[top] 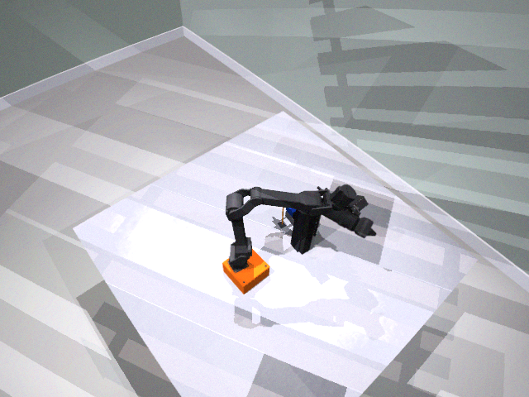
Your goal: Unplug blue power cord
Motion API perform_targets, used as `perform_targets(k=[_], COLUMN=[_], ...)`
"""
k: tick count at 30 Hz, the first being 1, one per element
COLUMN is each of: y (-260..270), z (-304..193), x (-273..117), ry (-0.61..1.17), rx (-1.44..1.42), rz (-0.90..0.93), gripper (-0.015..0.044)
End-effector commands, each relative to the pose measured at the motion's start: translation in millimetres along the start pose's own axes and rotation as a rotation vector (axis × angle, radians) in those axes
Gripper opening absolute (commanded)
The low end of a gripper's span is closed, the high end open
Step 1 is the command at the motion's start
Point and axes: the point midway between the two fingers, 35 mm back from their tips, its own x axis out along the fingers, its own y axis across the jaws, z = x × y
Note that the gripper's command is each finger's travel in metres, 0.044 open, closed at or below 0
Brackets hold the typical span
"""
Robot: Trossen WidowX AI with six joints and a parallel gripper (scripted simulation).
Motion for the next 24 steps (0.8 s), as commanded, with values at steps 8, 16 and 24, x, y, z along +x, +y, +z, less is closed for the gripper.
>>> perform_targets(k=[8, 16, 24], y=[45.7, 95.2, 151.6], z=[83.1, 131.6, 125.3], x=[-34.0, -79.3, -117.0], ry=[-0.289, -0.425, -0.400], rx=[0.233, 0.251, -0.022], rz=[0.128, 0.302, 0.494], gripper=[0.0160, 0.0160, 0.0160])
